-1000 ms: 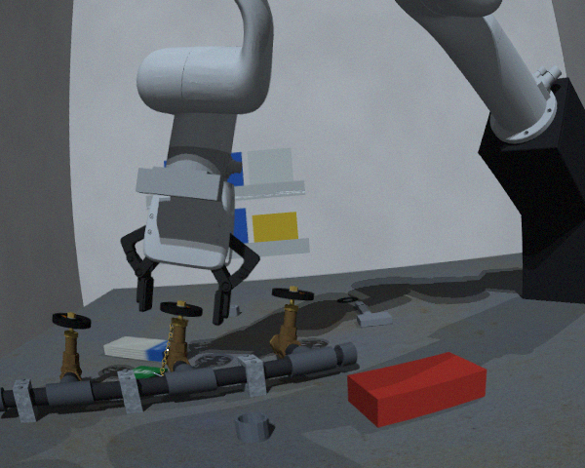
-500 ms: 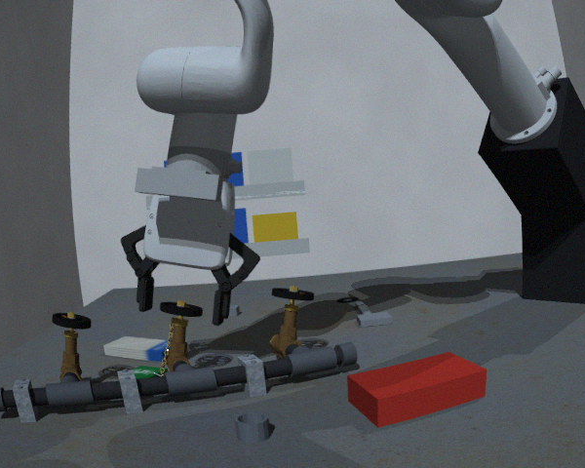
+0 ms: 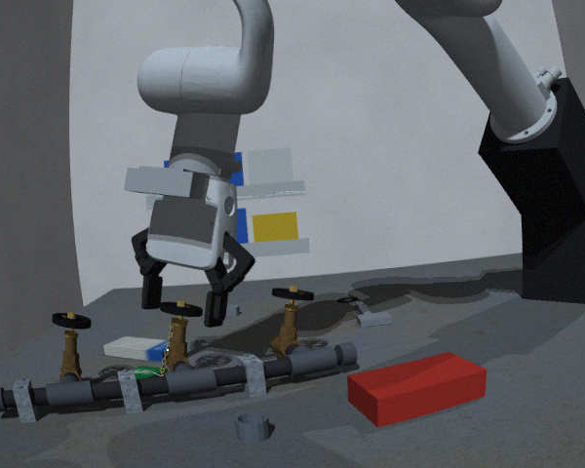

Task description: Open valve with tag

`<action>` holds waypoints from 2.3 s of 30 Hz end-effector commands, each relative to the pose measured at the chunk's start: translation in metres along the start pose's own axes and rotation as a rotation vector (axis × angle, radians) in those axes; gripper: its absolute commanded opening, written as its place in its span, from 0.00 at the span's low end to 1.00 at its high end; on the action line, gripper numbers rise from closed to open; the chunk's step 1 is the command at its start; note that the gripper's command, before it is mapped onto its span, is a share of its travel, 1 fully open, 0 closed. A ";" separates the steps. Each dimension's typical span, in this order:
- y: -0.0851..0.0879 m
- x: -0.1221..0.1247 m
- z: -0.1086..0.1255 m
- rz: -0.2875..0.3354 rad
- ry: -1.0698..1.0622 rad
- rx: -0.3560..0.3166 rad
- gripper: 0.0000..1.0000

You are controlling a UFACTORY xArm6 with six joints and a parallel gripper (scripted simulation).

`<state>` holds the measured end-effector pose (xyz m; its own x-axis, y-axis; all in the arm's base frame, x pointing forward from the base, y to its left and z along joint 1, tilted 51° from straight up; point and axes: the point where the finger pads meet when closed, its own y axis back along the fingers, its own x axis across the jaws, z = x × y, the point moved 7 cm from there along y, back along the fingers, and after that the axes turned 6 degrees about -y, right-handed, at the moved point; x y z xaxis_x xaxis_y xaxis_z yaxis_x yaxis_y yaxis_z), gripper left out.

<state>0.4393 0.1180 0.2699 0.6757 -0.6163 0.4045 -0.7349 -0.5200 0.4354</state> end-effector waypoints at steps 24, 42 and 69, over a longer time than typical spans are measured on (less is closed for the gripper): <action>0.000 -0.002 -0.001 0.037 -1.346 0.018 1.00; 0.000 -0.003 -0.002 0.061 -2.193 0.050 1.00; 0.000 0.002 -0.001 0.003 -2.632 -0.024 1.00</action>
<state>0.4394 0.1181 0.2703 -0.6254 0.2427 -0.7416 -0.7294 -0.5195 0.4450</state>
